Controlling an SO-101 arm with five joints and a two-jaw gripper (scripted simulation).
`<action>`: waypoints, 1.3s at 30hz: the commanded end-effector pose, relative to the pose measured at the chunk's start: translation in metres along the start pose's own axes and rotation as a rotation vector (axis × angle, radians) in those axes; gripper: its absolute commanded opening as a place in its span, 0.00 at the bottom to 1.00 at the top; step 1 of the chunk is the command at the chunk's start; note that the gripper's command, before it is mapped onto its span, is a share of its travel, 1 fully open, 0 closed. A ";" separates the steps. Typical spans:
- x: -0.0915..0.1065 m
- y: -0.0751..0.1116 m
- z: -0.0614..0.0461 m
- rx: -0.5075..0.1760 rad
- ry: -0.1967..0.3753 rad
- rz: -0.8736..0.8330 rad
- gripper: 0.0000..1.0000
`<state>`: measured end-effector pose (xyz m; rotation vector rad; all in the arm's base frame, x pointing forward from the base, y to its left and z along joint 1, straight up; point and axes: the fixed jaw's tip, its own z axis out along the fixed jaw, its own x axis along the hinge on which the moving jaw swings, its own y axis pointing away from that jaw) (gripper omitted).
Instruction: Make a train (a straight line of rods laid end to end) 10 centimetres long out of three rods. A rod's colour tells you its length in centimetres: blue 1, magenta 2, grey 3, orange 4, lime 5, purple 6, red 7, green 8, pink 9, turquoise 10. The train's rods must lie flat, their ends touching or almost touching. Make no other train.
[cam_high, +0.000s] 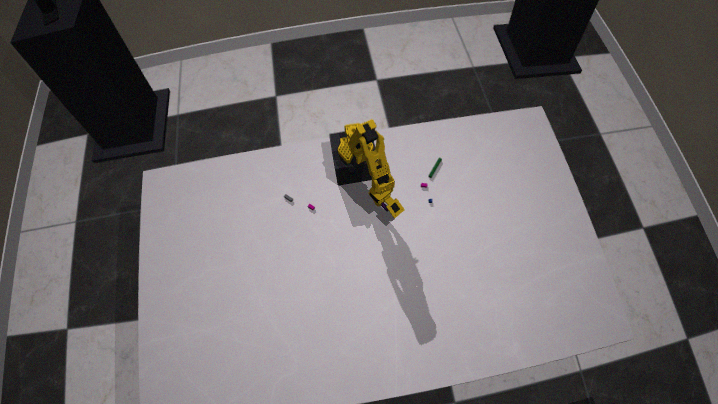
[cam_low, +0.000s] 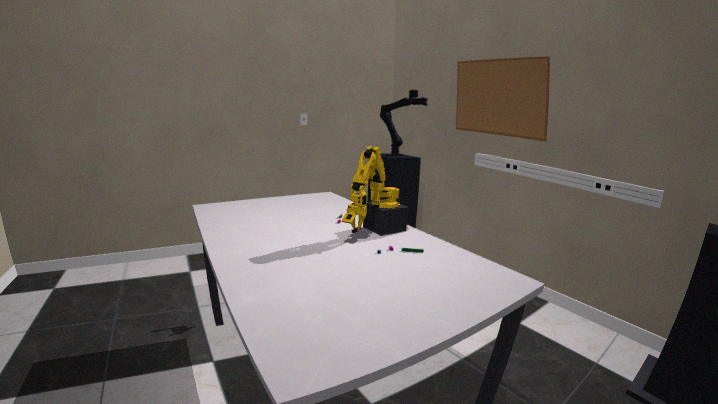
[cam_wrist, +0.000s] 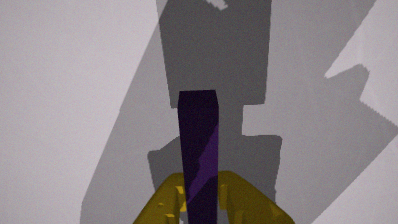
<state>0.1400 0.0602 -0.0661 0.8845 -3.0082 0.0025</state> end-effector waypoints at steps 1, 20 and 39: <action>0.002 -0.002 -0.002 -0.002 0.001 0.003 0.00; 0.008 -0.043 0.000 -0.003 -0.001 -0.063 0.00; 0.061 -0.124 0.004 -0.003 -0.005 -0.207 0.00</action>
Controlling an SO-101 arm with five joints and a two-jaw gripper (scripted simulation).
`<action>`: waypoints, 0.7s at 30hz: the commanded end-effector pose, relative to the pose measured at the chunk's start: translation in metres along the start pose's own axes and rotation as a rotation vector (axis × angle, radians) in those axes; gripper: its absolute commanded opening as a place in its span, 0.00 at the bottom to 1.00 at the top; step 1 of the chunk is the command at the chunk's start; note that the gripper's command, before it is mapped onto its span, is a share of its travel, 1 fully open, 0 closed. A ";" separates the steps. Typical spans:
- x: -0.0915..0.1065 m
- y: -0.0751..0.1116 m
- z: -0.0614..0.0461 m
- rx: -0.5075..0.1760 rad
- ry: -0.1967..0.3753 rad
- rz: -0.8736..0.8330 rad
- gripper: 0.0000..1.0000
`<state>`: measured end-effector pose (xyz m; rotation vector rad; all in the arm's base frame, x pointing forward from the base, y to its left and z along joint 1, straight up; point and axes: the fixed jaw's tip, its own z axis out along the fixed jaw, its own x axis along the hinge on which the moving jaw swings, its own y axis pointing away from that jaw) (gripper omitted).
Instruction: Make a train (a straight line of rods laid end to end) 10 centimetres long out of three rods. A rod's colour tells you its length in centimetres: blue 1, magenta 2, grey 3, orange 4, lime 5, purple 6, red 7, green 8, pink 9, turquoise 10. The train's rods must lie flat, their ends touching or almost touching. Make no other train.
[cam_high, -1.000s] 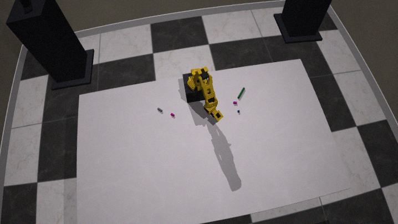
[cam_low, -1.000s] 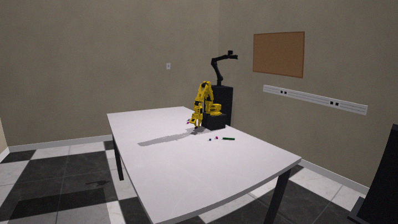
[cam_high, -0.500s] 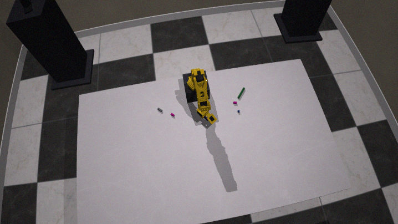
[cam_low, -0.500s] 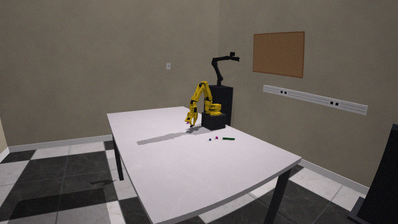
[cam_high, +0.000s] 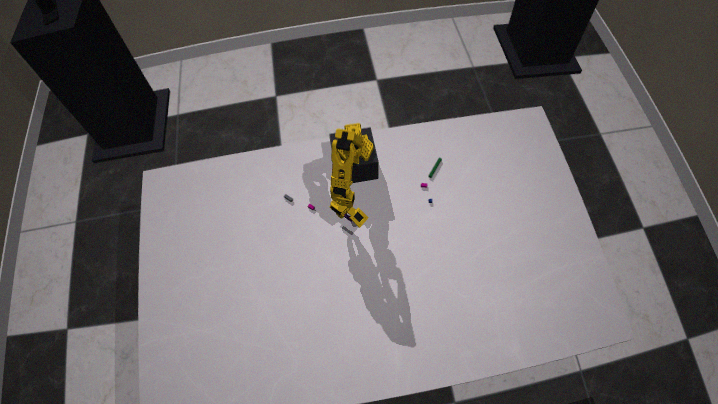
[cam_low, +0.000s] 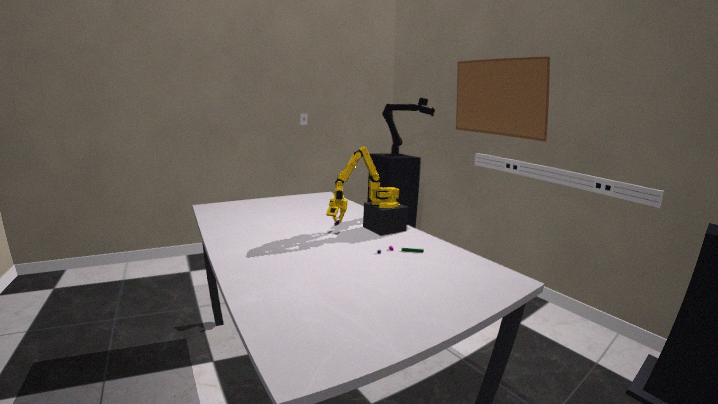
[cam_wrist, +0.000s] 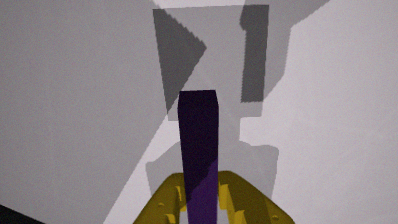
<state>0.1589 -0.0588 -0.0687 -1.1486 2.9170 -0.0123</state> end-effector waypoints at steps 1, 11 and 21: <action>0.019 -0.014 0.002 -0.013 0.004 -0.036 0.00; 0.051 -0.027 0.003 -0.013 0.003 -0.083 0.00; 0.066 -0.031 0.004 -0.013 0.003 -0.103 0.00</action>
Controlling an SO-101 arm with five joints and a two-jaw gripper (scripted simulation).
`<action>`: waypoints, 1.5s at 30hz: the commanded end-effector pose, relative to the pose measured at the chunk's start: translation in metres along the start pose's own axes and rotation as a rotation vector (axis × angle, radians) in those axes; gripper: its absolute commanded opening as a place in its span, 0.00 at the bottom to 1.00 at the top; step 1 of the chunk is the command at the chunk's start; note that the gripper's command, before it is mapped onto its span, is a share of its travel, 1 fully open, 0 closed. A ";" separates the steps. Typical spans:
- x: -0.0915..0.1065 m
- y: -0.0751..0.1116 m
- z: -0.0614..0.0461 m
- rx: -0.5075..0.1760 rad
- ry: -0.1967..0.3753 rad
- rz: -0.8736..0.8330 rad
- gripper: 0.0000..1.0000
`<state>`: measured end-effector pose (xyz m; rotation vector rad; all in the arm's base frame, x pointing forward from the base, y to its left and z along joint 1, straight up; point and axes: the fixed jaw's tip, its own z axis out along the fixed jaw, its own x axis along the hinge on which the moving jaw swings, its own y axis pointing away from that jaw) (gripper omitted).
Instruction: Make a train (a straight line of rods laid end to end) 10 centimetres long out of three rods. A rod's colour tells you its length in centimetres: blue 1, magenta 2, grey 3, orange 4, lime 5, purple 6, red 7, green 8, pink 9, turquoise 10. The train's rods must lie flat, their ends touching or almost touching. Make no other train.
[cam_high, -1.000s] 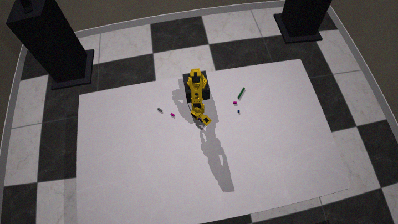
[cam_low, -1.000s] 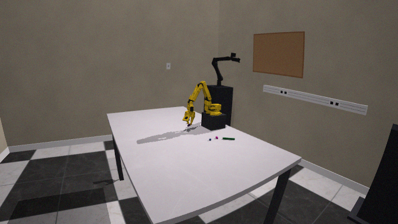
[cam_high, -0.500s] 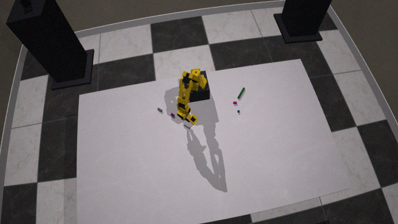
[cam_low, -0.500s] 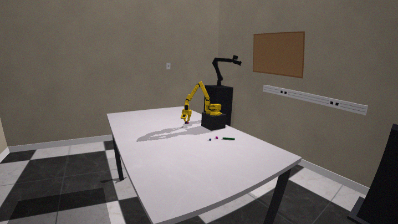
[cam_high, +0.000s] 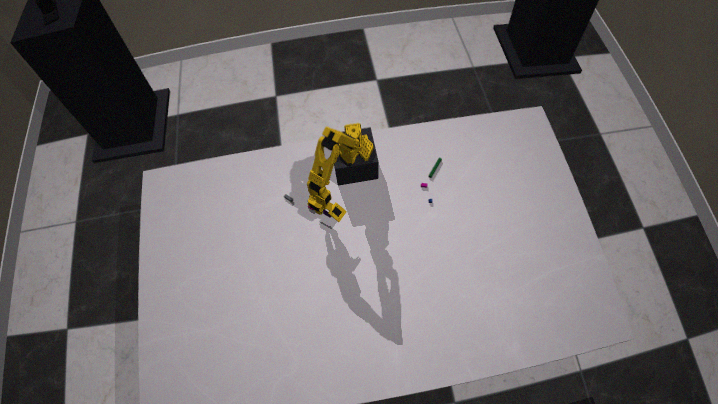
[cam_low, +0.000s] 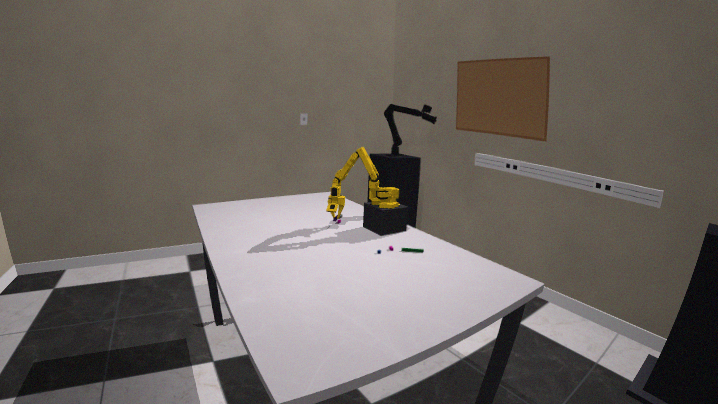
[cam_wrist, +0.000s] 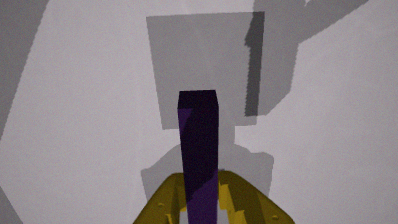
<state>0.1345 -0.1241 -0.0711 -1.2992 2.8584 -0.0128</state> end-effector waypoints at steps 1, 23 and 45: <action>0.003 0.001 0.001 -0.011 -0.002 0.000 0.00; 0.007 0.003 0.001 -0.024 -0.003 0.007 0.00; 0.007 0.003 0.002 -0.024 -0.003 0.007 0.00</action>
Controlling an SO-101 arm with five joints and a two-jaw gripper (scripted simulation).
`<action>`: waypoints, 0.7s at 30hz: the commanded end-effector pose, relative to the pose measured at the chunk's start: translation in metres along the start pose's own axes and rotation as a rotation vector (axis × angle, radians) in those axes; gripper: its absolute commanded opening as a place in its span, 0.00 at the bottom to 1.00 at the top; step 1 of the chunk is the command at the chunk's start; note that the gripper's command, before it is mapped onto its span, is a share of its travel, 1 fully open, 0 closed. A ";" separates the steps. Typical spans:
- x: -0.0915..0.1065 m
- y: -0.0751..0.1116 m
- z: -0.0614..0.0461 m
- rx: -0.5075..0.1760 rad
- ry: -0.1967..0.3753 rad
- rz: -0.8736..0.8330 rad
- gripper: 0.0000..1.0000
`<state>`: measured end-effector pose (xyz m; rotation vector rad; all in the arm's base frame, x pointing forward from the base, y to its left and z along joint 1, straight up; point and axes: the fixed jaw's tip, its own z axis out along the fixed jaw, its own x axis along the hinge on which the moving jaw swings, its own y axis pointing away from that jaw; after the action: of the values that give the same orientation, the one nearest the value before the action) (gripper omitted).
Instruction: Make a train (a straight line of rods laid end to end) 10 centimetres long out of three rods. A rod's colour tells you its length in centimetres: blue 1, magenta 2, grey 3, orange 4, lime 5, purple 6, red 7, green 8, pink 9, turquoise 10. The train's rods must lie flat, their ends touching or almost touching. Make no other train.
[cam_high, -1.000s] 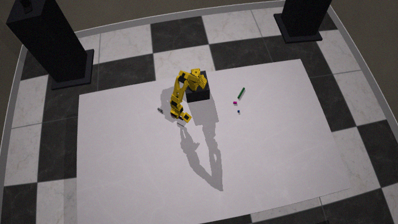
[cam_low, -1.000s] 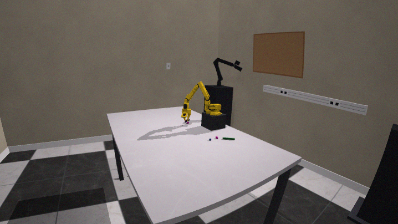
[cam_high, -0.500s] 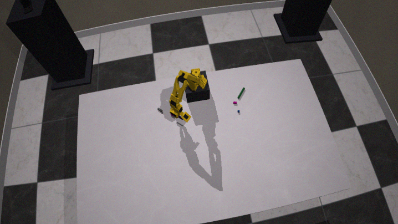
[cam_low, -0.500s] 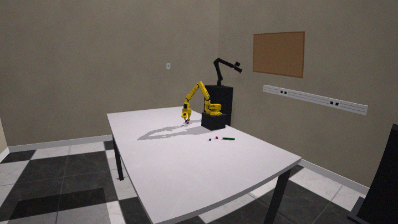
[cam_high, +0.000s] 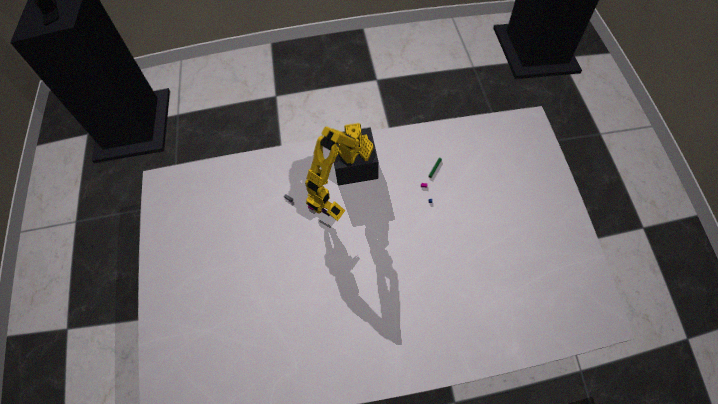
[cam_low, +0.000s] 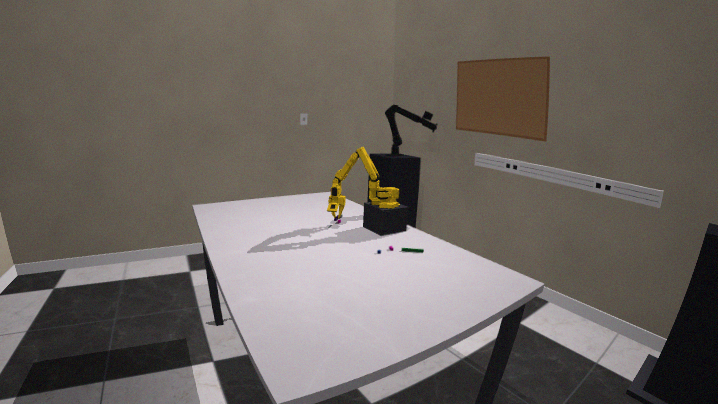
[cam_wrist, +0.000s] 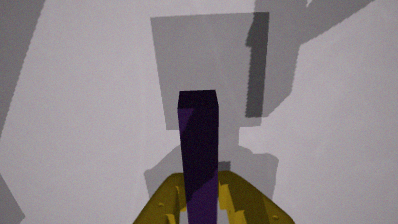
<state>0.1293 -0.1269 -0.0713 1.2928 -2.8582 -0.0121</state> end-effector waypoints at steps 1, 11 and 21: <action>0.002 0.001 0.002 -0.007 -0.002 0.004 0.00; 0.002 0.000 0.012 -0.007 -0.002 0.004 0.00; 0.002 0.001 0.020 -0.007 -0.002 0.004 0.00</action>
<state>0.1274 -0.1253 -0.0888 1.2906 -2.8533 -0.0328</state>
